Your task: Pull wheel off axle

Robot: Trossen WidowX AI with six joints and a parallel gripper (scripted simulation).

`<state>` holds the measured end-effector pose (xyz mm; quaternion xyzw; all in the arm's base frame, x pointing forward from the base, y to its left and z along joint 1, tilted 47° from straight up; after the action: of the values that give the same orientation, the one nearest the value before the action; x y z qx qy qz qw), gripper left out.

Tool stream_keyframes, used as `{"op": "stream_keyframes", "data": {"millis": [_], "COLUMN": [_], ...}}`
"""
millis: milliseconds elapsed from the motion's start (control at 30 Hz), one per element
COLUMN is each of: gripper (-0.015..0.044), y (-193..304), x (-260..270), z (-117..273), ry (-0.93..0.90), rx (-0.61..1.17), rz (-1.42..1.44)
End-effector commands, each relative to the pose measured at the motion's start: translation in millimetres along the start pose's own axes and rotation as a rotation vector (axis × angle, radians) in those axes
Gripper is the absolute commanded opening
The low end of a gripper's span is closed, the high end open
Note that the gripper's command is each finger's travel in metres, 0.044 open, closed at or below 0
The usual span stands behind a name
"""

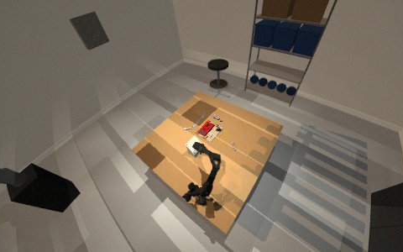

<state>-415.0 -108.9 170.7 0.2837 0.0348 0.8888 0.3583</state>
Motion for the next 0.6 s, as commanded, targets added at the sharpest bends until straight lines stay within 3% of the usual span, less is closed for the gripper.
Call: {"op": "stream_keyframes", "data": {"millis": [0,100,233,567], "gripper": [0.0374,0.0300,0.0300,0.0300], "y": [0,5,17,42], "x": [0,5,20,-6], "z": [0,3,11,39], "ry": [-0.001,-0.015,-0.057,-0.048], "rx": [0.002,0.025,0.094,0.196], "rz": [0.000,-0.001,-0.003,0.251]}}
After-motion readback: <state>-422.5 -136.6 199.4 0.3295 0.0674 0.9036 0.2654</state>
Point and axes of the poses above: the point midway between the two fingers, 35 mm back from their tips, its own z axis back along the fingers, its own x axis across the jaws, y = z × x, the point moved 2 cm from there along z, back along the fingers, and after that the axes turned 6 degrees about -z, right-handed, at the moved point
